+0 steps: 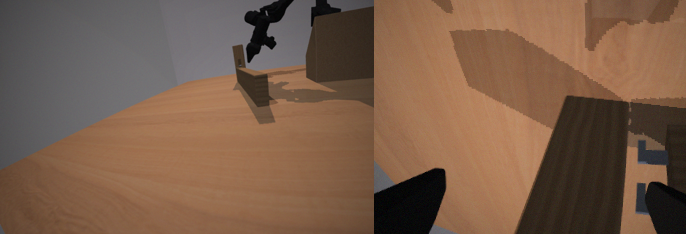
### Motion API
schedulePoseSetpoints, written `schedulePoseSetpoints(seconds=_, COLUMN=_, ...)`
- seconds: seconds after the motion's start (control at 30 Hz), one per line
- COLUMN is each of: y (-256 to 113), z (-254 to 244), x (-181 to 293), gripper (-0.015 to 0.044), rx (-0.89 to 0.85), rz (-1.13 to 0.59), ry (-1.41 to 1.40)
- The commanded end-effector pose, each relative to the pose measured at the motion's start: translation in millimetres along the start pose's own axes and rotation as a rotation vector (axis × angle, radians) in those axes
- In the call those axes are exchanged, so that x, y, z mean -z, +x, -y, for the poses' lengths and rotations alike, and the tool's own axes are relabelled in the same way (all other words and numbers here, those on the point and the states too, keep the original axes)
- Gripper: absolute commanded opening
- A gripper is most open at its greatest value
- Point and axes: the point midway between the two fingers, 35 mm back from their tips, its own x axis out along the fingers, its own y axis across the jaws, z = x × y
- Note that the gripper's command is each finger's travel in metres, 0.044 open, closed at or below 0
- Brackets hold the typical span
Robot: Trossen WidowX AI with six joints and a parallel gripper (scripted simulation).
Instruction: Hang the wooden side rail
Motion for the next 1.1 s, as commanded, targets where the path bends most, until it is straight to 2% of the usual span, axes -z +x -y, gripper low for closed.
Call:
schedulePoseSetpoints(seconds=0.0, y=-37, z=35, x=7, gripper=0.044, rx=0.002, rz=-0.079, ry=0.267)
schedulePoseSetpoints(seconds=0.2, y=-67, z=57, x=8, gripper=0.044, rx=0.015, rz=-0.157, ry=0.532)
schedulePoseSetpoints(seconds=1.07, y=-67, z=57, x=8, gripper=0.044, rx=0.015, rz=-0.157, ry=0.532)
